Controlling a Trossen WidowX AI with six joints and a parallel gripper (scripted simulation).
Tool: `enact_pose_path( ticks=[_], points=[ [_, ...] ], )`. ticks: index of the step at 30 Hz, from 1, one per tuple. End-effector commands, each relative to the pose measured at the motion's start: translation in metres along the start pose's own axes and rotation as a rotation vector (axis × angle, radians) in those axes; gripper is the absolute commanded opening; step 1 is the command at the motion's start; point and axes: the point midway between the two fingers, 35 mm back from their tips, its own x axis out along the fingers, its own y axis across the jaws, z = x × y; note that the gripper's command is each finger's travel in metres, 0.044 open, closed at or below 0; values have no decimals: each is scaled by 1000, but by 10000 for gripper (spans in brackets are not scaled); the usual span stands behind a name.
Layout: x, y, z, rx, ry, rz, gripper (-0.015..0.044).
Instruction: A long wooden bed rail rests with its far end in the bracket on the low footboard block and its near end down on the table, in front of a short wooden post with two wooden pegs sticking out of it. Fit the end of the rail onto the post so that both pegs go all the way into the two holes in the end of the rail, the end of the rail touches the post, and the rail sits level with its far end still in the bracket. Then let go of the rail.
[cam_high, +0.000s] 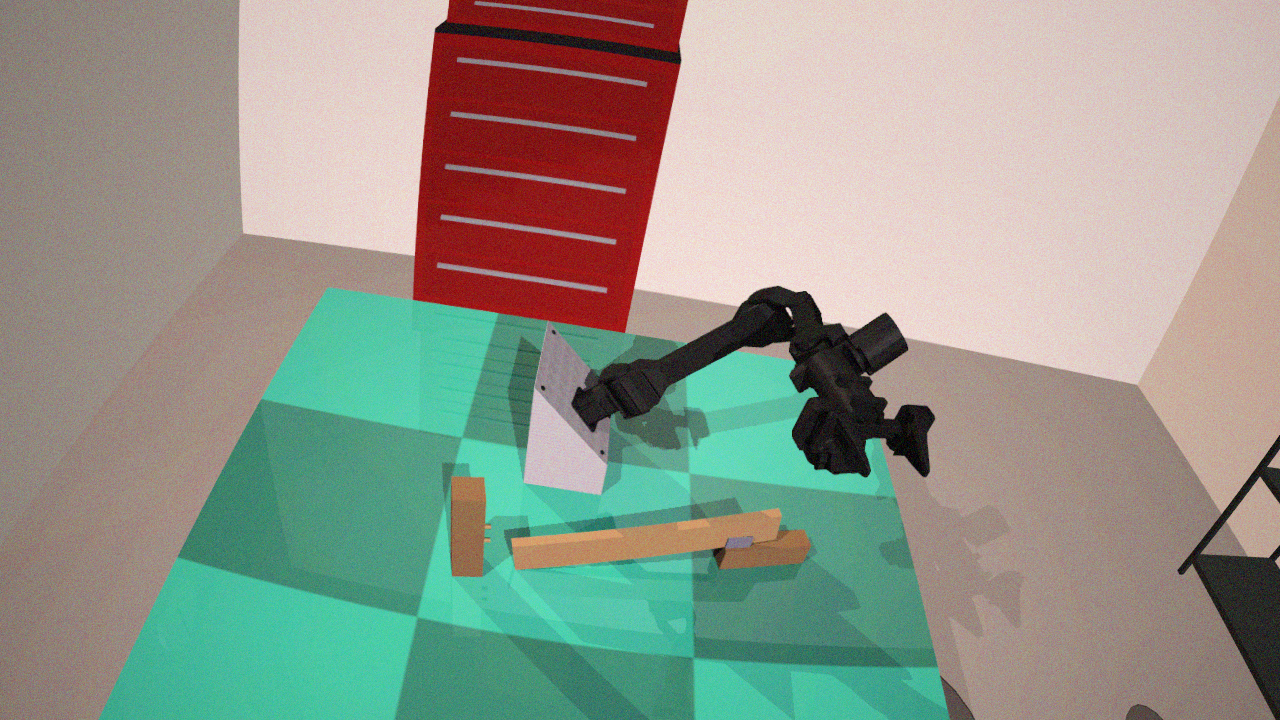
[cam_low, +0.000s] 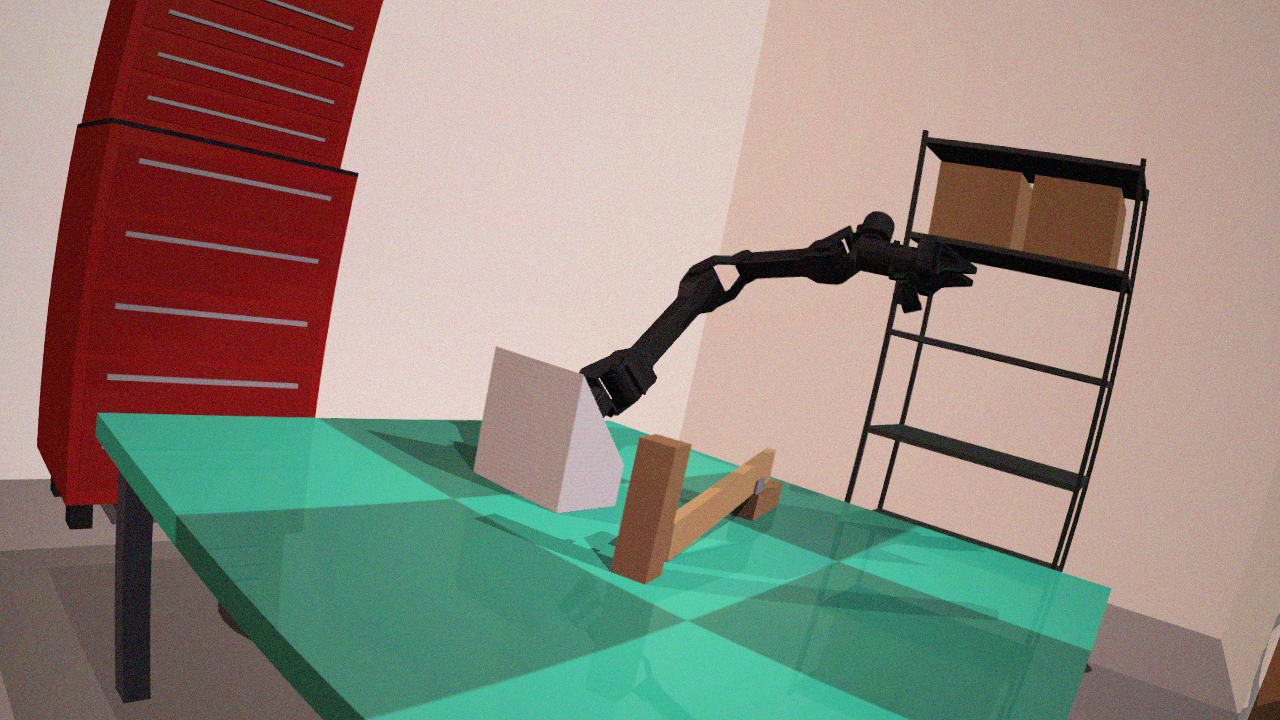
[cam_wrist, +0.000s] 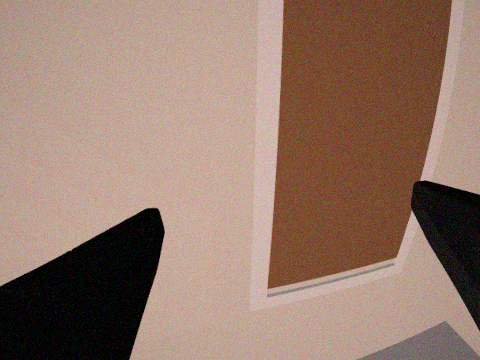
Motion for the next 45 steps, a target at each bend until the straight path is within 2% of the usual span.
enact_pose_path(
  ticks=[1, 10, 20, 26, 33, 45],
  points=[
    [2, 50, 45, 89, -140, 115, 440],
    [-31, 149, 160, 333, -474, 390, 440],
    [-123, 213, 282, 688, -835, 718, 440],
    [-197, 220, 342, 947, -1039, 926, 440],
    [-288, 194, 389, 1317, -1265, 1192, 440],
    [-292, 185, 399, 1353, -1283, 1217, 440]
  ],
)
